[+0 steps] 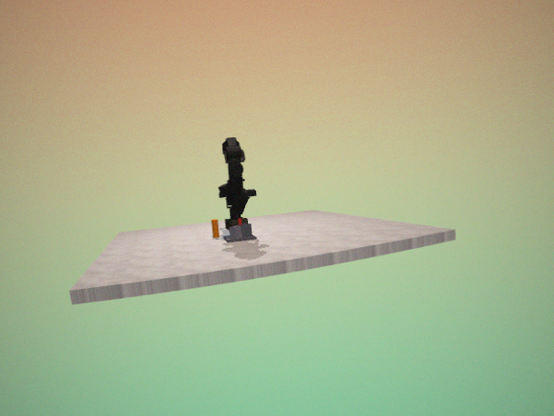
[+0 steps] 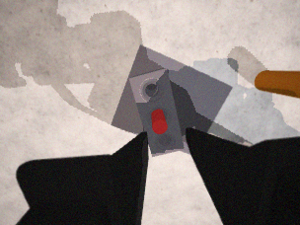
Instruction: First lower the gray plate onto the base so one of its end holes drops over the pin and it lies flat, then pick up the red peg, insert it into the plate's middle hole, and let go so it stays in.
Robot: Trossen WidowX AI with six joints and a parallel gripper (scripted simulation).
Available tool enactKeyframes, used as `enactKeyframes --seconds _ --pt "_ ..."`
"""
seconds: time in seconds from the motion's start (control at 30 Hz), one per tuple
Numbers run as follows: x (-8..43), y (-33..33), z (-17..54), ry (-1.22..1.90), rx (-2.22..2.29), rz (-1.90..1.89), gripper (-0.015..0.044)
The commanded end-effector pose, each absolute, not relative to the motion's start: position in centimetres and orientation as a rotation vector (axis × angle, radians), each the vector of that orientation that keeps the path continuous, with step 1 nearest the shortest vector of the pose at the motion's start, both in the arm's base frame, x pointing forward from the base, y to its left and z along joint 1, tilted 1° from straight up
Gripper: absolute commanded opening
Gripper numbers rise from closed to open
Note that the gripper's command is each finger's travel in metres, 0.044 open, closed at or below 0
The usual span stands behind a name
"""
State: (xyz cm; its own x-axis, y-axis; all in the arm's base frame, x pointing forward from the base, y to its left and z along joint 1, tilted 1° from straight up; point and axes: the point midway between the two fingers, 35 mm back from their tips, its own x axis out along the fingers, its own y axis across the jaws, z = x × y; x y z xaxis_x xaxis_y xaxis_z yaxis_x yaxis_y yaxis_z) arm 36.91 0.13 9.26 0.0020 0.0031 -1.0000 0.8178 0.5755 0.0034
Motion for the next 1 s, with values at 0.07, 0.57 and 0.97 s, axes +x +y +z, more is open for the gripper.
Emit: enactKeyframes --seconds 0.07,0.57,0.97 --pt "36.9 0.1 9.7 1.437 0.751 -0.737 0.015" --pt "36.6 -0.1 10.5 1.437 0.751 -0.737 0.015" --pt "36.3 -0.2 11.1 1.437 0.75 -0.737 0.015"
